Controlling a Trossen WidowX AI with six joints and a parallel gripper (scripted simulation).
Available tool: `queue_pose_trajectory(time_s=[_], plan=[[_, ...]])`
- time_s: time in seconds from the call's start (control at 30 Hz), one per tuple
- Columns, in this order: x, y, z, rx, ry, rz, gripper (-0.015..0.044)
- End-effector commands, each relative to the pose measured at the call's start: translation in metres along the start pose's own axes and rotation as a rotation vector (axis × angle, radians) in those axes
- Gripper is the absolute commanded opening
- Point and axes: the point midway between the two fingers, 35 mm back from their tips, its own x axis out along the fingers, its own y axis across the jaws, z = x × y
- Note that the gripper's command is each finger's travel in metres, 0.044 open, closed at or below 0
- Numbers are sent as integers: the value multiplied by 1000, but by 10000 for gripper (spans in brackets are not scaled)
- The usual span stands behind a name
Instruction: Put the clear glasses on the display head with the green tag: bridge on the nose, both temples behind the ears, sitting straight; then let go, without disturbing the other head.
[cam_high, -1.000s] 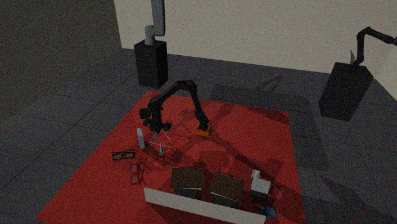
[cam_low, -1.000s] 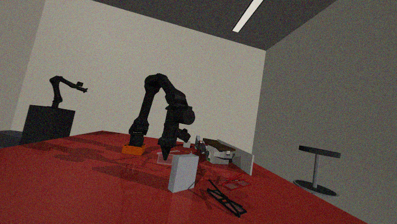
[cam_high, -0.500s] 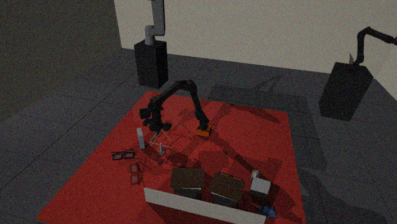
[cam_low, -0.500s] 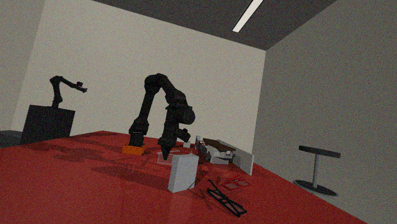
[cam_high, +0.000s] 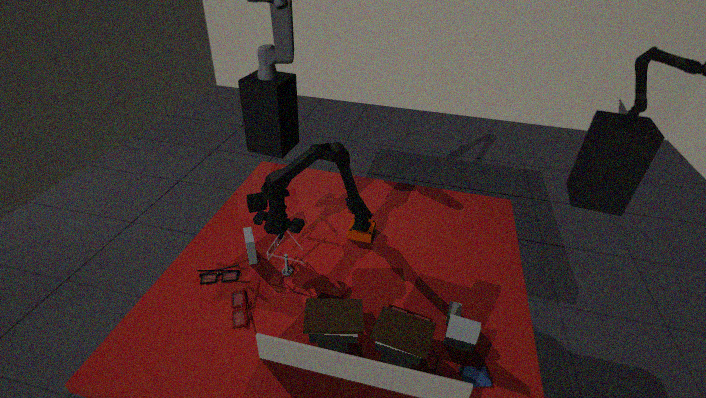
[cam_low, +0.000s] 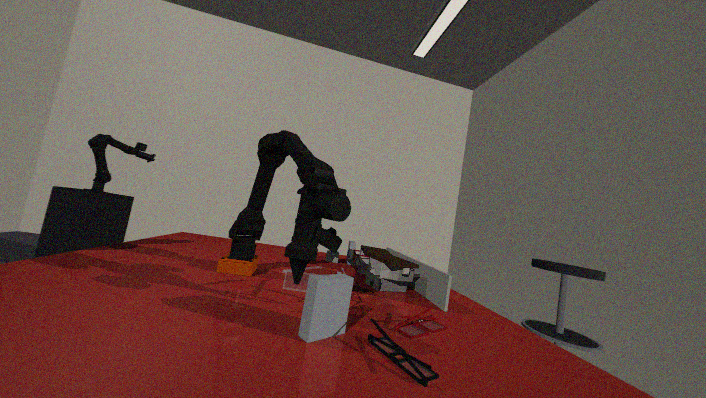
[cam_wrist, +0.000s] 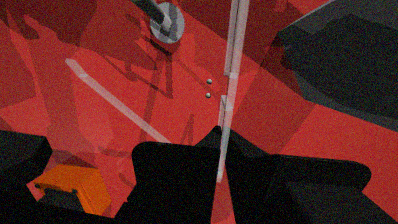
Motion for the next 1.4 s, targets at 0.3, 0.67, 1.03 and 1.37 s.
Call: queue_pose_trajectory(time_s=[0.3,0.67,1.03,1.37], plan=[[-57,-1,5,6,-5,-7,0],[-59,0,29,-196,-7,-7,0],[-61,14,90,-699,-11,-9,0],[-60,32,131,-1041,-13,-12,0]])
